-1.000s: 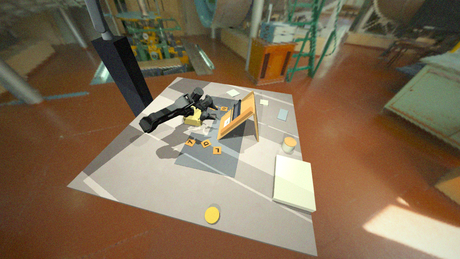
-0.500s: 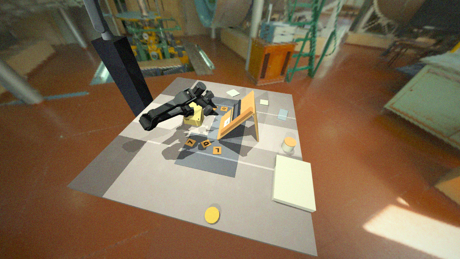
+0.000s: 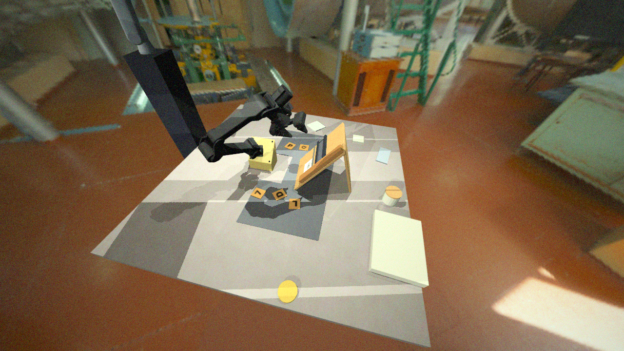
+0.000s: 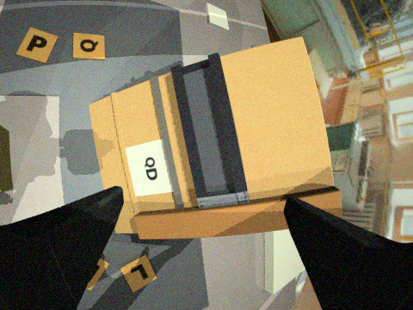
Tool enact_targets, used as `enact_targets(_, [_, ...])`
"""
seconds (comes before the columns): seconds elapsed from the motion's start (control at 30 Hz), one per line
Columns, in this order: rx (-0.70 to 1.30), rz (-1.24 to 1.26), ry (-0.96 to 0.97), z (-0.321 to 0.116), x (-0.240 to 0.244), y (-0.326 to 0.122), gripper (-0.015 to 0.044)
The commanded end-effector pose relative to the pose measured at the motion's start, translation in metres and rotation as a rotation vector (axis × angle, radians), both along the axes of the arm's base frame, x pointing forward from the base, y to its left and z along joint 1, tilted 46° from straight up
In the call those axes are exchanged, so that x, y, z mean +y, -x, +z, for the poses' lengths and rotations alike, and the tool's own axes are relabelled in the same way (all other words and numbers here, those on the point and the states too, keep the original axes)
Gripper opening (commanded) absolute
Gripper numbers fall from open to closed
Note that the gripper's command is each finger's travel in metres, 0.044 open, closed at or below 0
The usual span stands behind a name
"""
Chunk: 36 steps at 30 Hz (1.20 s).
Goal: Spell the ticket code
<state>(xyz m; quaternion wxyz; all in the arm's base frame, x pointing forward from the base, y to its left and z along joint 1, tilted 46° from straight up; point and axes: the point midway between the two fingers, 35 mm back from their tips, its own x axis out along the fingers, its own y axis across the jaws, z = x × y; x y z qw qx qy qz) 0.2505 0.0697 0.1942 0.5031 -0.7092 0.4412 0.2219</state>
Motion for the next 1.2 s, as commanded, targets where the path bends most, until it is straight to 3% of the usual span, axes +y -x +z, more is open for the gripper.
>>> enact_targets(0.0, [0.132,0.133,0.077,0.013,0.014,-0.007,0.0440])
enact_targets(1.03, [0.132,0.133,0.076,-0.002,0.042,0.001,0.0440])
enact_targets(1.17, [0.019,-0.141,-0.043,-0.006,0.016,-0.005,0.0340])
